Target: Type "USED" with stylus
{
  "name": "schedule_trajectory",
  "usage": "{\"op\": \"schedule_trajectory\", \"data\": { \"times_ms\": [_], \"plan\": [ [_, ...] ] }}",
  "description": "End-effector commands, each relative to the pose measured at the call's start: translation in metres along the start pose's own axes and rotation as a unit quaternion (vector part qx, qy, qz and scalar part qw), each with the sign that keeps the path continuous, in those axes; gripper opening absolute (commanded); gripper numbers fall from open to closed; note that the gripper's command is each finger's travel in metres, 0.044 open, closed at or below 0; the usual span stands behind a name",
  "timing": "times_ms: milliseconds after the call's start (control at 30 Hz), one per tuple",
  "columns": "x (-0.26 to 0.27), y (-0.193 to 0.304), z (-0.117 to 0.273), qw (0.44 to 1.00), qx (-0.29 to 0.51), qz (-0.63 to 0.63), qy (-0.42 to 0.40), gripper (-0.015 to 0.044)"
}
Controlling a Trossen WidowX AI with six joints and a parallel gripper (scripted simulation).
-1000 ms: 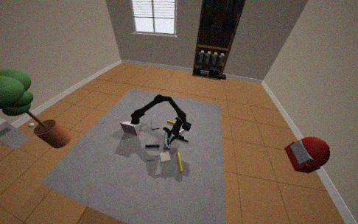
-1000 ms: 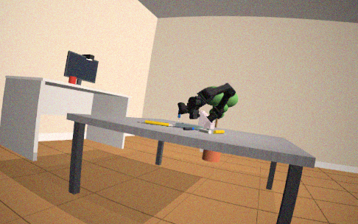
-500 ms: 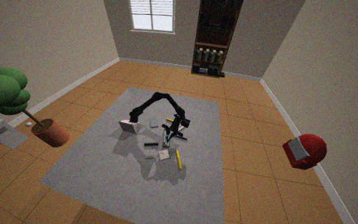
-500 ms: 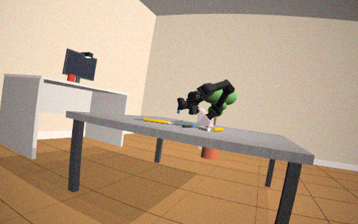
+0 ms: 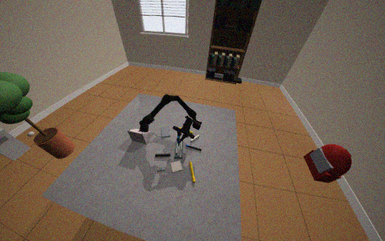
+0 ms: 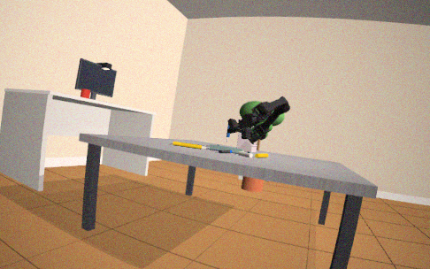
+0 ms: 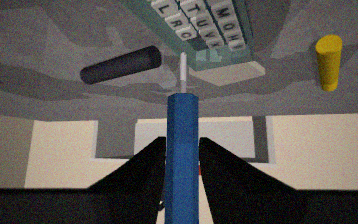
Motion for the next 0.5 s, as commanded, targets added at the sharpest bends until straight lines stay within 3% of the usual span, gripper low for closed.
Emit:
{"op": "schedule_trajectory", "data": {
  "times_ms": [0,467],
  "plan": [
    [0.023,-0.002,0.012,1.0,0.0,0.001,-0.004,0.0],
    [0.036,-0.019,0.006,1.0,0.0,0.001,-0.005,0.0]
  ]
}}
Point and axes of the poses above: the point midway between the two fingers, 35 mm back from their tips, its own z axis back along the fingers, its own x axis across the jaws, y = z × x, the point moved 10 cm from there along z, back along the fingers, and after that the axes turned 15 degrees about -z, right-handed, at the moved point
